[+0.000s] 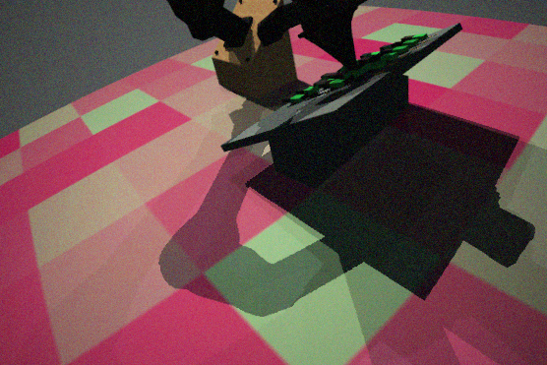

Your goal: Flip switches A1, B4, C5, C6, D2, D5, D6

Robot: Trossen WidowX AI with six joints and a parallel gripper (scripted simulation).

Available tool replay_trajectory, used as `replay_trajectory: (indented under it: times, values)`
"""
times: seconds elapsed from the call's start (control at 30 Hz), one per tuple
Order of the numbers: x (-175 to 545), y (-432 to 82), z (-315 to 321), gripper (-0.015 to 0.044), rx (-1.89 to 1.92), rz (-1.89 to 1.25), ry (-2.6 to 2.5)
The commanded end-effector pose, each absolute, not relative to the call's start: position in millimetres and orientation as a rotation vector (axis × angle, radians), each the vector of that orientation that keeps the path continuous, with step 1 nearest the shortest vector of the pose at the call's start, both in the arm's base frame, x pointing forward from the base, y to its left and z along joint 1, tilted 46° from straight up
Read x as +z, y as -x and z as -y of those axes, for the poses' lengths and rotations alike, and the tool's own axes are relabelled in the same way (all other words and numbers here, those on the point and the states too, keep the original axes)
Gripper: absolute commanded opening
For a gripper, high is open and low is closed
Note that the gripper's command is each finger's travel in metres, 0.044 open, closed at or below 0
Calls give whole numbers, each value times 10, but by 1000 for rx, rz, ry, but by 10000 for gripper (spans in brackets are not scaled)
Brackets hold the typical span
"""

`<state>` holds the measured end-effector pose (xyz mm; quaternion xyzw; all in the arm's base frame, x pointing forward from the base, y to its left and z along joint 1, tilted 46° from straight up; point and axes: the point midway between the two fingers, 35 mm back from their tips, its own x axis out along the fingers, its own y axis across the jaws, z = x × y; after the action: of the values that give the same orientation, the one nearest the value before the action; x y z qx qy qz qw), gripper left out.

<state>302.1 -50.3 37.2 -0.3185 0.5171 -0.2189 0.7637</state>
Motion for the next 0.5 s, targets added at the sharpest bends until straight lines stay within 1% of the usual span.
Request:
replay_trajectory:
  times: [0.0,0.23,0.4,0.47]
  values:
    - [355,-3024,502,0,-468,-1128,696]
    - [377,-3021,493,0,-475,-1125,691]
    - [715,-2849,116,0,-475,-1153,688]
    - [778,-2812,65,0,-477,-1155,690]
